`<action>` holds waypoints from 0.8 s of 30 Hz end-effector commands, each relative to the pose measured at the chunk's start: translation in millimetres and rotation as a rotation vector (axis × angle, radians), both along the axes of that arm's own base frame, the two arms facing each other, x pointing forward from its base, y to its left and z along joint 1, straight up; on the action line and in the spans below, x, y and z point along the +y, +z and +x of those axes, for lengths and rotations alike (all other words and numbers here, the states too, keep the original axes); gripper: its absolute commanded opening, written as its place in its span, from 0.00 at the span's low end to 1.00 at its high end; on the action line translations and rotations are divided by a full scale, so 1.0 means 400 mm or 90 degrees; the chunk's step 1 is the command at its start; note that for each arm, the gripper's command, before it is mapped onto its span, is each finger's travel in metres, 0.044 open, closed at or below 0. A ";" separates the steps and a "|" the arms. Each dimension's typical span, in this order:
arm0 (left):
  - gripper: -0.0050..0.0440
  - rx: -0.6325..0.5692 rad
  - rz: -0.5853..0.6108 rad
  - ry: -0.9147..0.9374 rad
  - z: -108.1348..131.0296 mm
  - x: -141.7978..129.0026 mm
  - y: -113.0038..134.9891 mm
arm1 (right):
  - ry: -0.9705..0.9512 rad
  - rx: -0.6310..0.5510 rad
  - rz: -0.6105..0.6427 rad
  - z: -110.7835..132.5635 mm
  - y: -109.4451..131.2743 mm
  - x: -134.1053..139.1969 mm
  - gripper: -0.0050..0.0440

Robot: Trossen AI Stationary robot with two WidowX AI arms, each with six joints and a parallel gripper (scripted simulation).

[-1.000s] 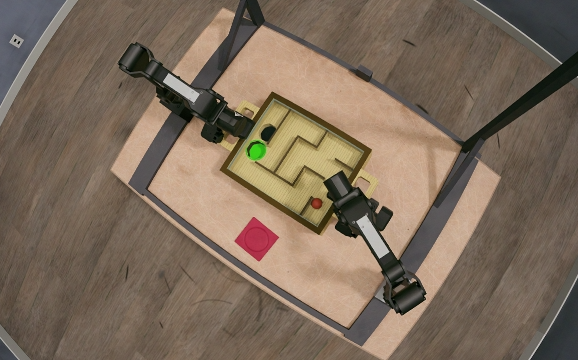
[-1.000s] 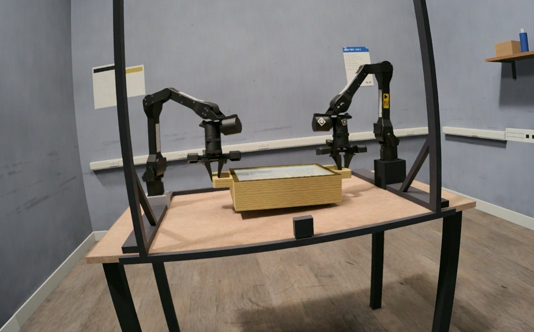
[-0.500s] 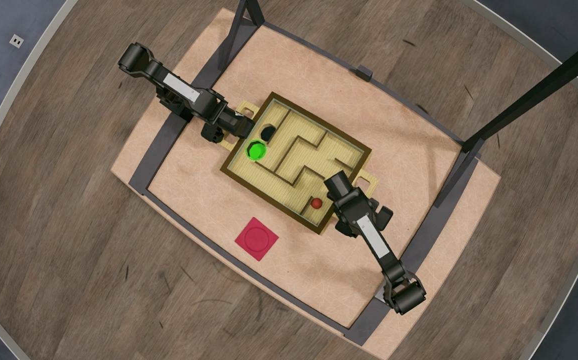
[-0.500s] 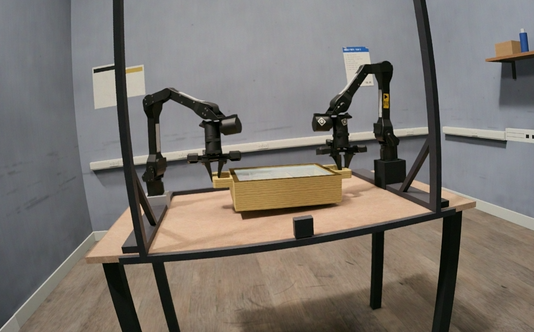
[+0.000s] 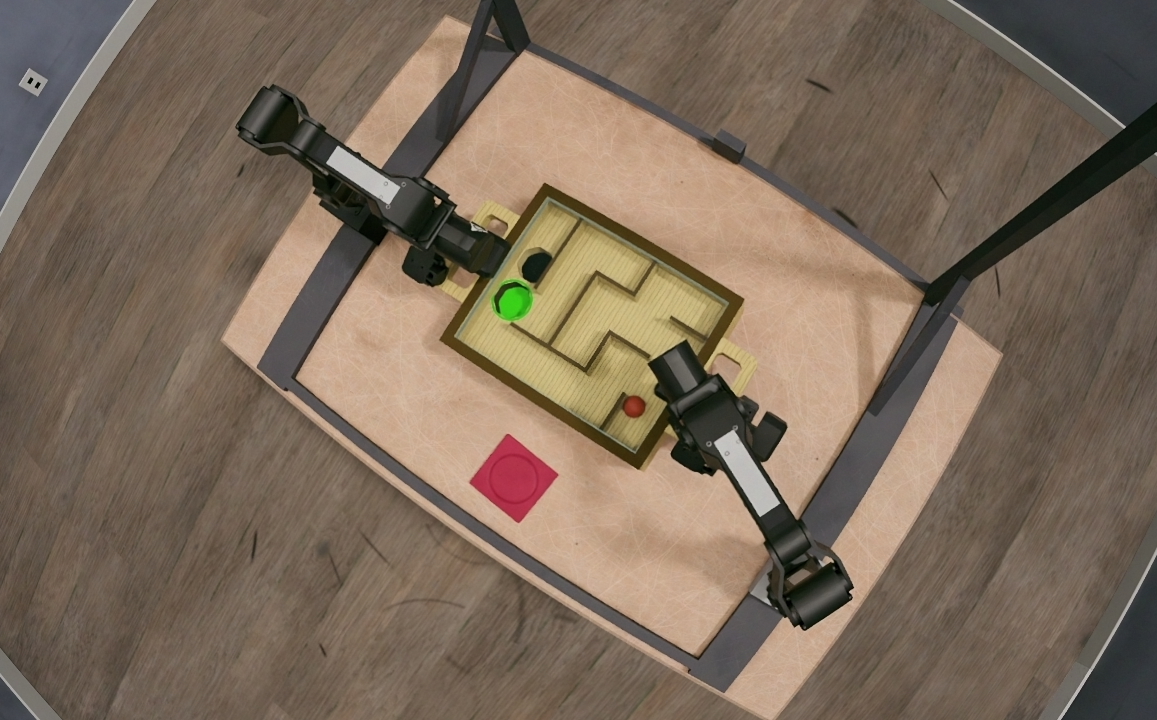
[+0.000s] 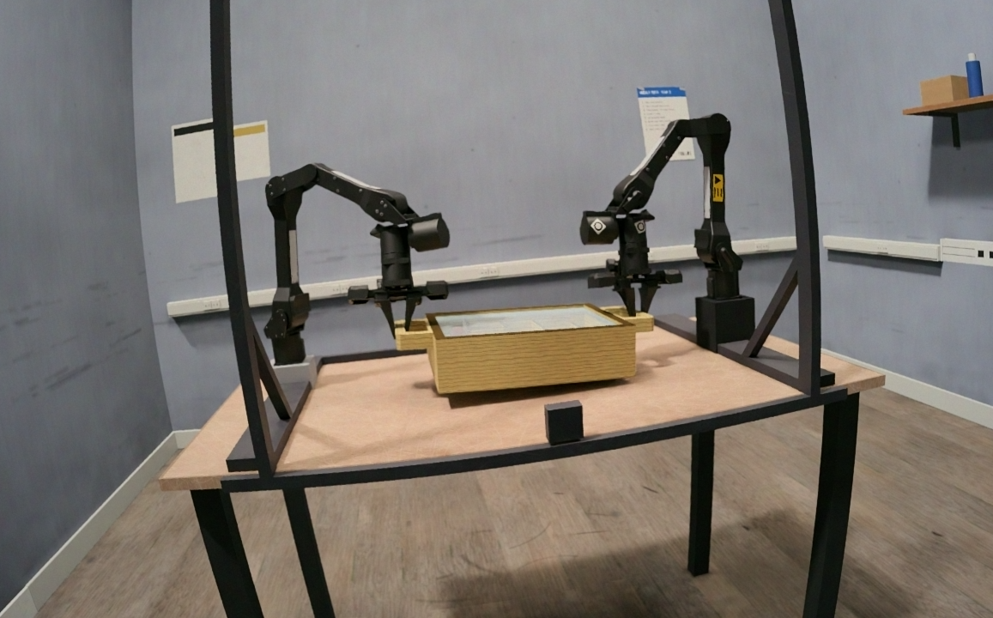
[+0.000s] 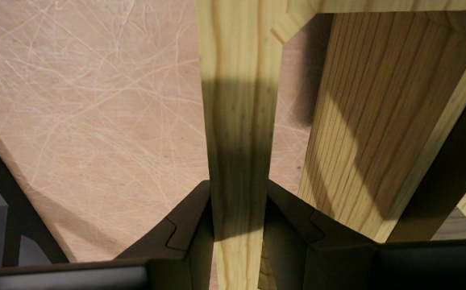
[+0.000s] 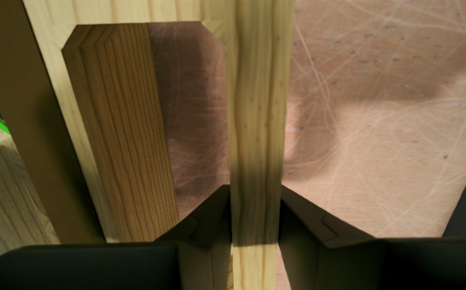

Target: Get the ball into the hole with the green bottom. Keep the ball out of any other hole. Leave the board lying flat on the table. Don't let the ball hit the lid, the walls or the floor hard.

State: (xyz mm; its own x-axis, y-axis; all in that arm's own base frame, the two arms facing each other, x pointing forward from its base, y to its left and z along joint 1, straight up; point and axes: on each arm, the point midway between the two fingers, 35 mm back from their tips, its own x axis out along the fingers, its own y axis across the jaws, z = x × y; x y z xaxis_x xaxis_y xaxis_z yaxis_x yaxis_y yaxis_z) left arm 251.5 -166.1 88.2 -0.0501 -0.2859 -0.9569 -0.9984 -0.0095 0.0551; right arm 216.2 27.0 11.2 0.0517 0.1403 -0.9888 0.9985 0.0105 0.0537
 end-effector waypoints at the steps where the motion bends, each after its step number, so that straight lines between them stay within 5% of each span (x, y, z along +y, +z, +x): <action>1: 0.00 -0.018 -0.018 -0.003 -0.002 -0.011 0.032 | 0.003 -0.027 0.003 0.022 0.029 0.004 0.00; 24: 0.00 -0.028 -0.036 -0.007 0.008 -0.010 0.044 | 0.001 -0.022 0.015 0.014 0.020 -0.002 0.00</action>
